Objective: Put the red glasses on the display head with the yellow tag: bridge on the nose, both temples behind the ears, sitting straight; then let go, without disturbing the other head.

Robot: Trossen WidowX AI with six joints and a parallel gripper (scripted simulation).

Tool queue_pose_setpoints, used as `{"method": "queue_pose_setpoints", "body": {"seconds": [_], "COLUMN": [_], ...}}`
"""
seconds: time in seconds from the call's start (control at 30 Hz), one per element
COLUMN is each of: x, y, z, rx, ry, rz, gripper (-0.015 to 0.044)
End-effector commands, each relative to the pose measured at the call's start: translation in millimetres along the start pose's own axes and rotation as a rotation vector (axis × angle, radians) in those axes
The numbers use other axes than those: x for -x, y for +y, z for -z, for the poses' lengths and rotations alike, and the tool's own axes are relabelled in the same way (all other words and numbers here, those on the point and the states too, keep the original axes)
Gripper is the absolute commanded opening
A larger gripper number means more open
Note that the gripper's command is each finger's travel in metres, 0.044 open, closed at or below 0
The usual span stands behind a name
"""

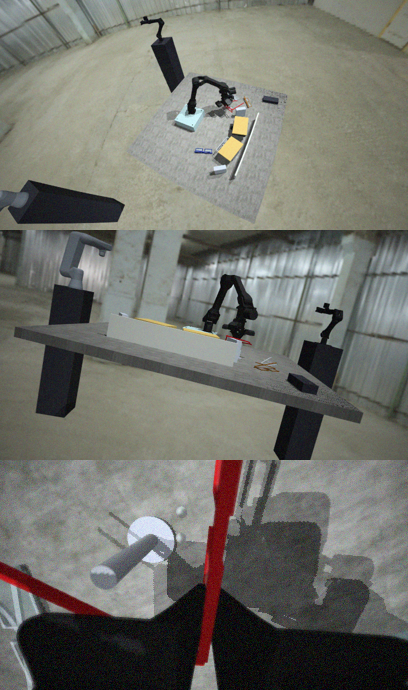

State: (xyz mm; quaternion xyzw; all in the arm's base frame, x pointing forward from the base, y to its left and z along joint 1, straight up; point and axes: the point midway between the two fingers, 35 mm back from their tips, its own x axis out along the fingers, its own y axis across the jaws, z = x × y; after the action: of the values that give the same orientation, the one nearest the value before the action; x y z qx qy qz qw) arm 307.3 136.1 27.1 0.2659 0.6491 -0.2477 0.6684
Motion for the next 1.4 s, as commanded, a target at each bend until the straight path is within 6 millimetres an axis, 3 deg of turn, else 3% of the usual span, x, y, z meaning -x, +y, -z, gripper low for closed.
{"method": "queue_pose_setpoints", "body": {"seconds": [0.0, 1.37], "x": [-6.7, -6.7], "y": [-2.2, -15.8], "z": [1.2, -20.4], "rx": [-0.007, -0.006], "ry": [0.005, 0.003], "rz": [0.007, 0.008], "gripper": [0.0, 0.0]}}
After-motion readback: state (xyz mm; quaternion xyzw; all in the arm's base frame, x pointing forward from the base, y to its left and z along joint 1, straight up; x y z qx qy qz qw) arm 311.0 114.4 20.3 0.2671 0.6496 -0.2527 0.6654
